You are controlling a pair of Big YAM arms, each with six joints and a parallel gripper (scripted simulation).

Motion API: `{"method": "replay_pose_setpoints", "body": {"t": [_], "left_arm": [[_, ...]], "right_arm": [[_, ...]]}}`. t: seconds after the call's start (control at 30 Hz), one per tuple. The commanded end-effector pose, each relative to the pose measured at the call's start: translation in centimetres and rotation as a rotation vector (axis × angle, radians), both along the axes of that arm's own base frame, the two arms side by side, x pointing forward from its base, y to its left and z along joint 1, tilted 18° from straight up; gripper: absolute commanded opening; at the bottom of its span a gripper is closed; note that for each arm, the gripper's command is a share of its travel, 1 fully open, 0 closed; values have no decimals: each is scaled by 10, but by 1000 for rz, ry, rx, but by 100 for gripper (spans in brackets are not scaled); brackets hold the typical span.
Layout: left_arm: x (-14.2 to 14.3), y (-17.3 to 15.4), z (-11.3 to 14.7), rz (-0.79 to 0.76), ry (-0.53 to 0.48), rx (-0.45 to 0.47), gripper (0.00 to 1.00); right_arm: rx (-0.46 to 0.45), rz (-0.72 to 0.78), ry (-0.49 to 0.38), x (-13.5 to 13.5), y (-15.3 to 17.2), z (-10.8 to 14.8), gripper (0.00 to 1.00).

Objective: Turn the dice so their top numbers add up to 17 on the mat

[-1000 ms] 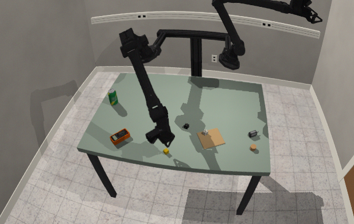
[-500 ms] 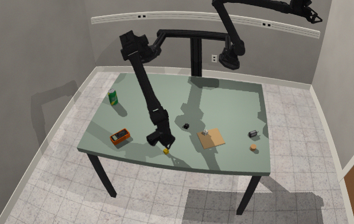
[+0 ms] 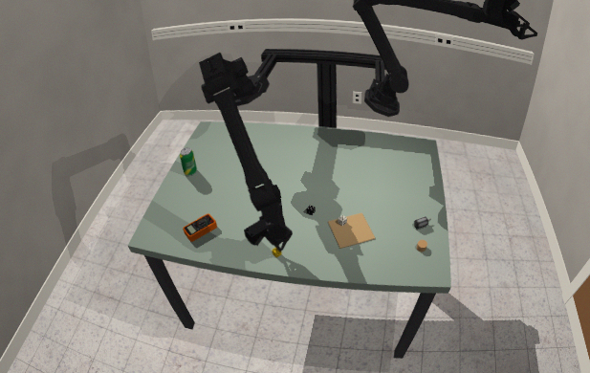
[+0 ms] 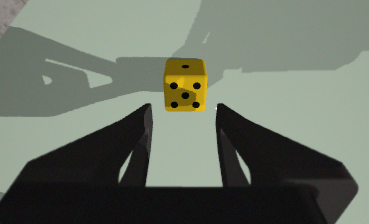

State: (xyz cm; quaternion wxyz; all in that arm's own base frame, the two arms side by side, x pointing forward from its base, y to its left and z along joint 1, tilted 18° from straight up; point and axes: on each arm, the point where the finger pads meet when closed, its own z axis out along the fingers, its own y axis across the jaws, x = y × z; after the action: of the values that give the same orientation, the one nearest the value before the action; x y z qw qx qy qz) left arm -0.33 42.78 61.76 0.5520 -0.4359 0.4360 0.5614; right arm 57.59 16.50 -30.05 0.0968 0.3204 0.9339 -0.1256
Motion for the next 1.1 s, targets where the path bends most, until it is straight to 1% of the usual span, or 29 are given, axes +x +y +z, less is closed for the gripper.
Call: {"method": "replay_pose_setpoints", "body": {"t": [0.0, 0.6, 1.07], "left_arm": [[-4, -16, 21, 8, -7, 59, 100], [-4, -16, 21, 8, -7, 59, 100], [-4, -16, 21, 8, -7, 59, 100]], "right_arm": [[7, -1, -21, 16, -4, -3, 39], [11, -2, -30, 21, -3, 1, 39], [7, 1, -21, 17, -3, 0, 39]]}}
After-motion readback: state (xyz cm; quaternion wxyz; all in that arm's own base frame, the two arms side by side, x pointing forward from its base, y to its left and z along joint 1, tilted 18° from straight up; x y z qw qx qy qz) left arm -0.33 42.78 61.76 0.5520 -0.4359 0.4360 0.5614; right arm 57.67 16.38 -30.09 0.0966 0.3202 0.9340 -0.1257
